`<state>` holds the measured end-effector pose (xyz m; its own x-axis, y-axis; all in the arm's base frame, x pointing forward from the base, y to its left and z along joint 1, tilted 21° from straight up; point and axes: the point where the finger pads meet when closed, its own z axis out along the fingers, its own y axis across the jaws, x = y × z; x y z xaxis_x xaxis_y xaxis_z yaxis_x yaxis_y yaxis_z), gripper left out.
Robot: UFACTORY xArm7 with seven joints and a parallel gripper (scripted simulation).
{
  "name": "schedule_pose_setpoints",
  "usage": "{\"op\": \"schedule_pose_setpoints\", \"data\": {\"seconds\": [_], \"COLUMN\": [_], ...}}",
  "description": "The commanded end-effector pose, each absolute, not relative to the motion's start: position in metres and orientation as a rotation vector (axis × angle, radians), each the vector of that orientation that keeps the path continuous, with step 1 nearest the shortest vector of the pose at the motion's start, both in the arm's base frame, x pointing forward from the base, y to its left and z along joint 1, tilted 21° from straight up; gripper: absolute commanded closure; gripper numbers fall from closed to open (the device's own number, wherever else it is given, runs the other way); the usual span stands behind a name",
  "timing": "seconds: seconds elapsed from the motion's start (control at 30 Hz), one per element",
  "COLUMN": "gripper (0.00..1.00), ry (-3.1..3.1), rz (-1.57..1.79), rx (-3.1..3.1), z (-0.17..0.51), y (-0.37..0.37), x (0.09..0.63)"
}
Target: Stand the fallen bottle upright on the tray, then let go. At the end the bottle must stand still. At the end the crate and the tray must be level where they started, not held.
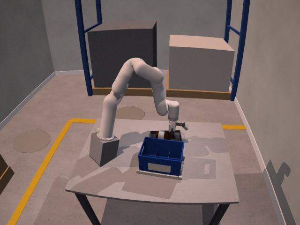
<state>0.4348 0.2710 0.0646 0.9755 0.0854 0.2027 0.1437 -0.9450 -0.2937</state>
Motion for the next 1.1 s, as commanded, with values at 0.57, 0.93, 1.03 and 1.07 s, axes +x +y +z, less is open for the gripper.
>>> {"op": "schedule_pose_setpoints", "data": {"seconds": [0.57, 0.93, 1.03, 1.07], "gripper": [0.35, 0.35, 0.35, 0.35], "ry": [-0.166, -0.166, -0.166, -0.166], "rz": [-0.274, -0.274, -0.274, -0.274], "rx": [-2.811, -2.811, -2.811, -2.811], "z": [0.047, 0.043, 0.043, 0.043], "y": [0.278, 0.279, 0.279, 0.279], "x": [0.44, 0.44, 0.44, 0.44]}}
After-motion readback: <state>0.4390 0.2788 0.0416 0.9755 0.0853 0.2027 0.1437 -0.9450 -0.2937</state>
